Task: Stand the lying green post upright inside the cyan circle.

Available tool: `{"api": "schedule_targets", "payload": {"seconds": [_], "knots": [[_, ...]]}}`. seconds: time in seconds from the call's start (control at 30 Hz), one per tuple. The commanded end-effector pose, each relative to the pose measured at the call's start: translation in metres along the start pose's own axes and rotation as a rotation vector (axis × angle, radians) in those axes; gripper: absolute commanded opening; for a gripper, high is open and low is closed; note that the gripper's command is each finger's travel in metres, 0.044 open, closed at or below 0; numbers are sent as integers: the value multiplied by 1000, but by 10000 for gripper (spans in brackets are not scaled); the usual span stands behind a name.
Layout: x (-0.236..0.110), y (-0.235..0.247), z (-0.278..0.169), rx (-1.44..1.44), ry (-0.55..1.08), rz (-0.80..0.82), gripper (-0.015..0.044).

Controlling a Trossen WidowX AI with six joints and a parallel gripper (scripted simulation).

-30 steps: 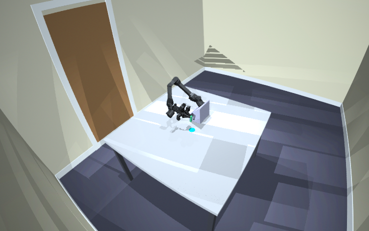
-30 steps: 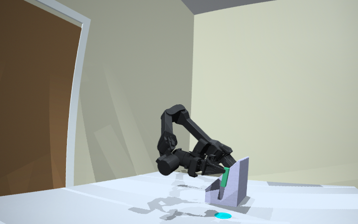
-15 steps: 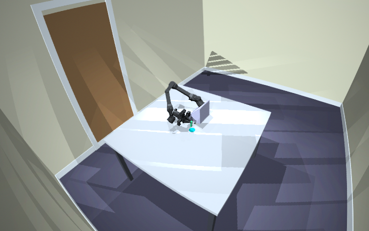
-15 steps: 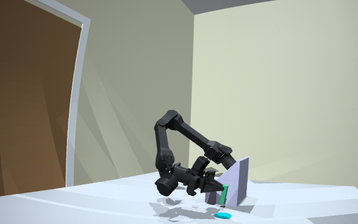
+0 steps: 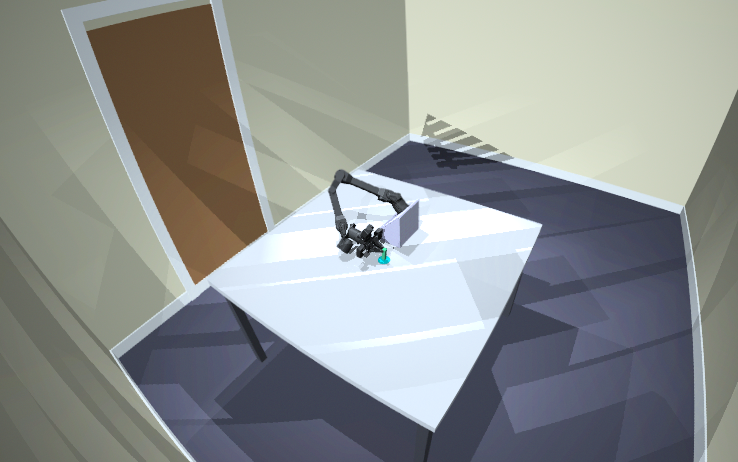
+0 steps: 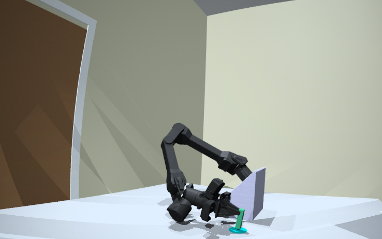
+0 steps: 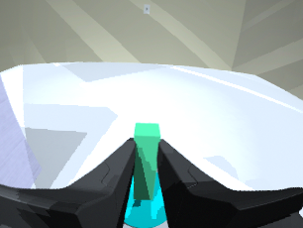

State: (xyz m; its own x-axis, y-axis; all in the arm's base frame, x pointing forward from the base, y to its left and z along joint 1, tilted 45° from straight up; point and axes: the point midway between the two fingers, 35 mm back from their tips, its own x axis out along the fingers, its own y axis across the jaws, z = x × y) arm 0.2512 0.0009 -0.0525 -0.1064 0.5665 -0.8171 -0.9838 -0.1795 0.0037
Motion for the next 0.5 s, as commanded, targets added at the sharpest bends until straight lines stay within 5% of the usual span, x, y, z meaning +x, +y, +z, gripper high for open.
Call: {"api": "schedule_targets", "payload": {"seconds": [0.0, 0.27, 0.47], "knots": [[2, -1, -5, -5, 4, -1, 23], [2, -1, -5, -5, 4, -1, 23], [2, -1, -5, -5, 4, -1, 180]]}}
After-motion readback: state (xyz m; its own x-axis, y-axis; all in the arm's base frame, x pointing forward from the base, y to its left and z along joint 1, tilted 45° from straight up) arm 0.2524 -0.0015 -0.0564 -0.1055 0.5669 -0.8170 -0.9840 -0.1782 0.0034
